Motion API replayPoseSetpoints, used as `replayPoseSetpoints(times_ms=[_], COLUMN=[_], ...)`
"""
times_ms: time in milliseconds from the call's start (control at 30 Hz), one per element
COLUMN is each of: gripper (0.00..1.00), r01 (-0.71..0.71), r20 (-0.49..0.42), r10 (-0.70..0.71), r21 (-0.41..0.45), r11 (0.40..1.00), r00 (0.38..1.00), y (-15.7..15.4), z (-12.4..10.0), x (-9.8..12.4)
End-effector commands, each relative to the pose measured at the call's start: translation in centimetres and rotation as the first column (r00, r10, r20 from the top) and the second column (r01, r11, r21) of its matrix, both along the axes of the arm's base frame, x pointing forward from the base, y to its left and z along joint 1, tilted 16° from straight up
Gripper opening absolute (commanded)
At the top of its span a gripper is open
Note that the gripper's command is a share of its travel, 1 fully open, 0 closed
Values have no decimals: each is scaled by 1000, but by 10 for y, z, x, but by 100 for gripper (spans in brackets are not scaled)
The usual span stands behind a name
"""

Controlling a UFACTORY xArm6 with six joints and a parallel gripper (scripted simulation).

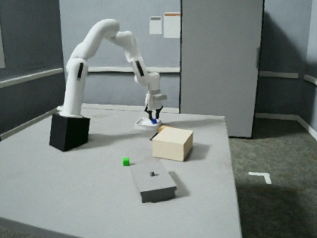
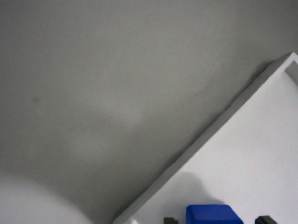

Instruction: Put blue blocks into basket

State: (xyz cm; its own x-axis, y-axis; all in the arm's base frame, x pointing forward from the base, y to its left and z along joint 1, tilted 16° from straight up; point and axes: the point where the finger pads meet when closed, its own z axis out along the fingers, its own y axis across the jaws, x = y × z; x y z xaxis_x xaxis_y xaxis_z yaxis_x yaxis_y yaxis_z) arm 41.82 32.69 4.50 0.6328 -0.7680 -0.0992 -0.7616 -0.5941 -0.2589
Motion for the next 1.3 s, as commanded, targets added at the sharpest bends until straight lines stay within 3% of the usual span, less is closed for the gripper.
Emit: replayPoseSetpoints(times_ms=[0, 533, 867, 1267], gripper=[46, 46, 46, 46], r01=[0, 0, 0, 0], r20=[3, 3, 3, 3], r10=[0, 0, 0, 0], r21=[2, 2, 2, 2], r11=[1000, 1000, 1000, 1000], r00=[1000, 1000, 1000, 1000], y=[-3, -20, -27, -31], z=[15, 82, 113, 128], x=[-1, -11, -16, -18])
